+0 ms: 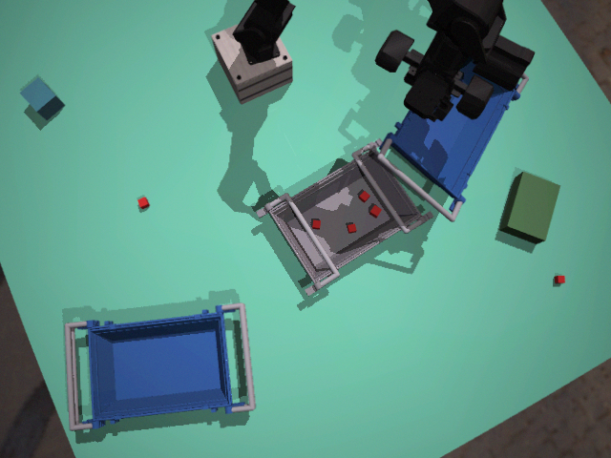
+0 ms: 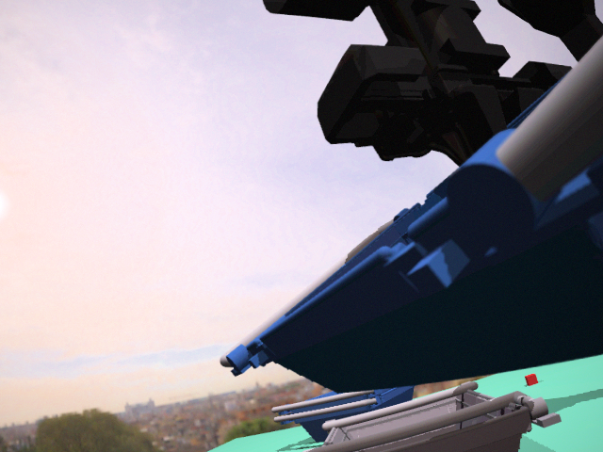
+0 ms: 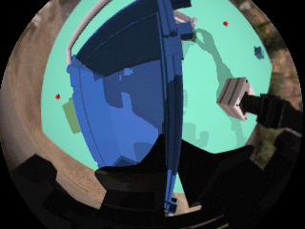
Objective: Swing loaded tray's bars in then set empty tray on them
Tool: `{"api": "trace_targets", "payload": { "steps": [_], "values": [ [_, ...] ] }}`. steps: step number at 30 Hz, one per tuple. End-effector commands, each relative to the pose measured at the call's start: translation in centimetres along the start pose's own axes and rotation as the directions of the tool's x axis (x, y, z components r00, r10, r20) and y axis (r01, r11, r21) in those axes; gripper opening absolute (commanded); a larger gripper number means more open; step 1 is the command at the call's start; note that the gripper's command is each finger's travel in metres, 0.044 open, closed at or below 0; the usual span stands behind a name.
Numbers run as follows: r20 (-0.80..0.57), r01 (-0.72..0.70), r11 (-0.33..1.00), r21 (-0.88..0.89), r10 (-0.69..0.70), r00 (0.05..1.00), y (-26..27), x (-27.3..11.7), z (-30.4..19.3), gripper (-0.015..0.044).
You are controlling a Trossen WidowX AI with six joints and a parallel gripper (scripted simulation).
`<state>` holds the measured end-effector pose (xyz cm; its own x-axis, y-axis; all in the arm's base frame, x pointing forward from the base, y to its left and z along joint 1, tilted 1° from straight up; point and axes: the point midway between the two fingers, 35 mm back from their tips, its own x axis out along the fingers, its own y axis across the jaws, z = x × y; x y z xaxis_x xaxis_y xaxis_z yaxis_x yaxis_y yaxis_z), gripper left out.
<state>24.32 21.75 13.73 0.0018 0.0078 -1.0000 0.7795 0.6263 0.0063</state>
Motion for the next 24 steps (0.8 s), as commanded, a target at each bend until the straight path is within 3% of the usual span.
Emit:
{"api": "trace_targets", "payload": {
  "steps": [1,24],
  "values": [
    [-0.003,-0.032,0.999,0.037,0.032,0.999,0.4,-0.8,1.7,0.0],
    [0.003,-0.032,0.971,0.238,0.032,0.999,-0.8,-0.8,10.6,0.0]
  ]
}}
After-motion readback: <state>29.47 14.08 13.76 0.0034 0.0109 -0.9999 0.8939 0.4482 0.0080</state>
